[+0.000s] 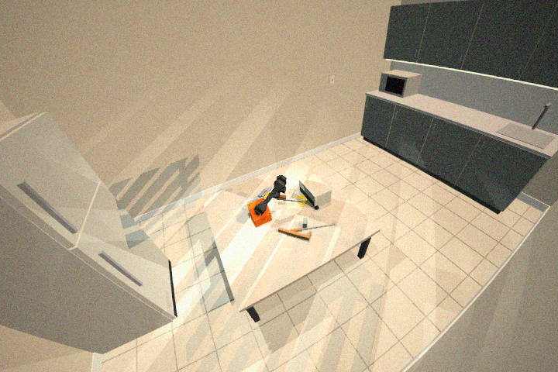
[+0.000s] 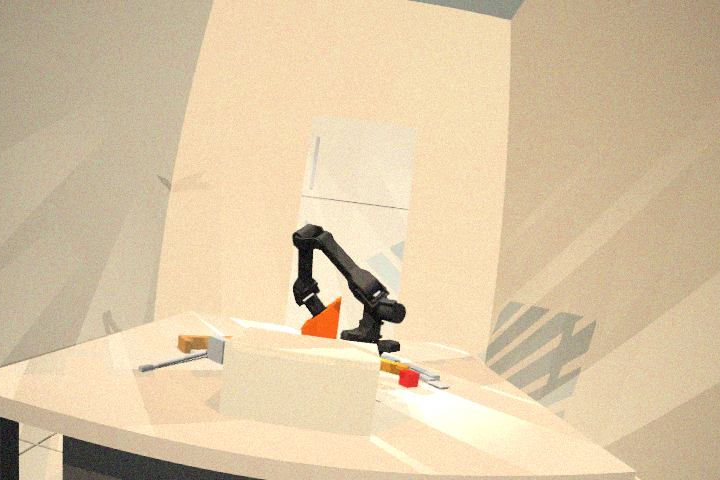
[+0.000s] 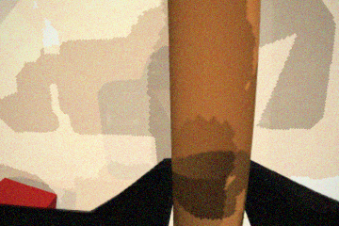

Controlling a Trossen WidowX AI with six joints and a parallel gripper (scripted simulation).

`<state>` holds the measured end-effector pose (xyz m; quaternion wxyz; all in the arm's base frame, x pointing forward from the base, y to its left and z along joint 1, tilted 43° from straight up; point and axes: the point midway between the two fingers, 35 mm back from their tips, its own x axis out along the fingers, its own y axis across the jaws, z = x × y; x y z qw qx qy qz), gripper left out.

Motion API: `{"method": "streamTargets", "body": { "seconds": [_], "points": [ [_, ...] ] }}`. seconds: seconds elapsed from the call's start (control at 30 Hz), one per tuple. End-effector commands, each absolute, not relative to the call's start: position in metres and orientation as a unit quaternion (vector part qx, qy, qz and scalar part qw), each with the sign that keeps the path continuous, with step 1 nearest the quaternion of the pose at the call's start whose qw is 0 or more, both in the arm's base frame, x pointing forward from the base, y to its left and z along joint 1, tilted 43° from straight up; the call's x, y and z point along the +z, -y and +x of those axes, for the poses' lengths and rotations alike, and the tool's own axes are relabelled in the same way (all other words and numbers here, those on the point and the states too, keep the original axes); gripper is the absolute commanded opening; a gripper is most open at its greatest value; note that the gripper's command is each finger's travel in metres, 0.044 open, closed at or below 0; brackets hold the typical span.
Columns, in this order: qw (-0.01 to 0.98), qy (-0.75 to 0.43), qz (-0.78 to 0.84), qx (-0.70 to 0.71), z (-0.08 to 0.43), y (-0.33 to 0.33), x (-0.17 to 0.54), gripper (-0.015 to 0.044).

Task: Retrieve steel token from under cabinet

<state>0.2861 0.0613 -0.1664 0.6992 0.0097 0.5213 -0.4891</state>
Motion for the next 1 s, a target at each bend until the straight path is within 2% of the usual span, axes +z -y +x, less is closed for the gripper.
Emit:
{"method": "streamTargets", "body": {
  "seconds": [0.0,0.97],
  "points": [
    [0.706,-0.516,0.008,-0.486,0.289,-0.06,-0.161,0.0],
    [0.705,-0.516,0.007,-0.486,0.281,-0.04,-0.142,0.0]
  ]
}}
